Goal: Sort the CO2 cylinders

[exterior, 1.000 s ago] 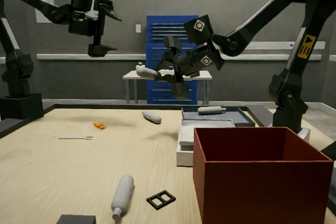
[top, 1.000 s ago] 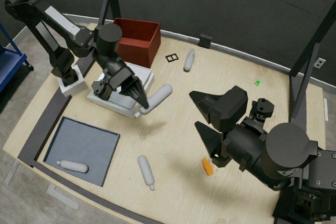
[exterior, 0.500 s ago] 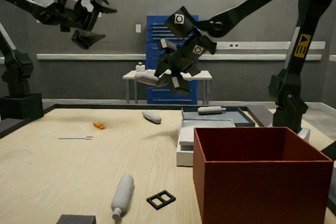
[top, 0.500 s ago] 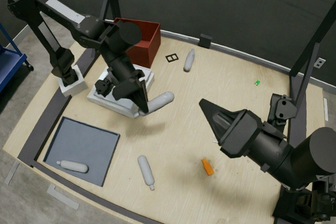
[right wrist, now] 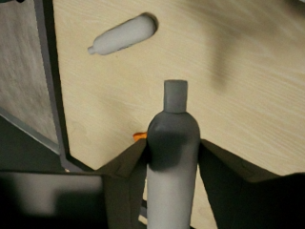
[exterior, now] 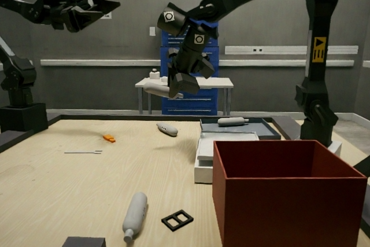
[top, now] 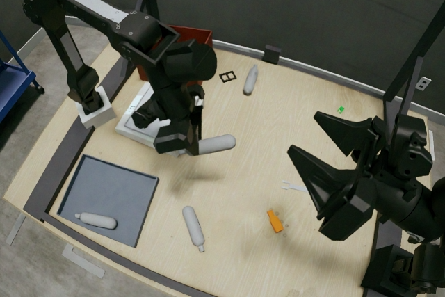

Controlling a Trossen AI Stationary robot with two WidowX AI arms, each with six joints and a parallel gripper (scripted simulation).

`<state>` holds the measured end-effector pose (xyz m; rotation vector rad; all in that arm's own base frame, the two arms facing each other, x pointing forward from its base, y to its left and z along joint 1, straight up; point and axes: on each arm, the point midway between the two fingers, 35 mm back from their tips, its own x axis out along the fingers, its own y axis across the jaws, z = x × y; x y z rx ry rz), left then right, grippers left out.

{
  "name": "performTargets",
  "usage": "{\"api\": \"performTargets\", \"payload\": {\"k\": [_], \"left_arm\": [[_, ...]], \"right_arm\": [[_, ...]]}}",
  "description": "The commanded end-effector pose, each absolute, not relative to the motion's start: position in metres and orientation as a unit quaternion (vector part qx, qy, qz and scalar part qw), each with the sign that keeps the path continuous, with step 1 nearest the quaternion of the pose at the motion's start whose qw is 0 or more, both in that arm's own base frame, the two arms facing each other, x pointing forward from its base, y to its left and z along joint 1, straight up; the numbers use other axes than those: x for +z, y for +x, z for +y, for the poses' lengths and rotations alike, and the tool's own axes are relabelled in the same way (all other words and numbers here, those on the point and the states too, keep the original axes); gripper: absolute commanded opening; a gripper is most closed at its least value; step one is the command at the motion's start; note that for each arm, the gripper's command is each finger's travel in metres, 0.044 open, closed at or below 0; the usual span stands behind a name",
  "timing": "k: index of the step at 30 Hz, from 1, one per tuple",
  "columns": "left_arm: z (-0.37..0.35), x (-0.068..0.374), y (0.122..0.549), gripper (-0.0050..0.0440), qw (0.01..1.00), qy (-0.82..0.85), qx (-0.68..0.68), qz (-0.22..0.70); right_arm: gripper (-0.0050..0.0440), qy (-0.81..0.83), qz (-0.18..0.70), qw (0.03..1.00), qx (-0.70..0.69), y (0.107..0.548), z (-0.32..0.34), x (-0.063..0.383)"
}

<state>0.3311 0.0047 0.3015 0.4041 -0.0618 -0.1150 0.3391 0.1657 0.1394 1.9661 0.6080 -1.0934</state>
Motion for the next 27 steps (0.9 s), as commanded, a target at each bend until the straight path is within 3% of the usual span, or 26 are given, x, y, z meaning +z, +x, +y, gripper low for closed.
{"api": "performTargets", "payload": {"k": [1,14,27], "left_arm": [[0.002,0.322,0.323,0.044,0.989,0.137,-0.034,-0.044],[0.0,0.338,0.311,0.044,0.999,0.003,-0.001,-0.044],[0.0,0.329,0.314,0.044,0.999,0.0,0.0,-0.033]], "right_arm": [[-0.005,0.768,0.242,0.353,-0.476,0.346,0.167,0.15],[-0.005,0.681,0.248,0.257,-0.64,0.329,0.151,0.136],[-0.005,0.672,0.248,0.246,-0.652,0.33,0.151,0.136]]}}
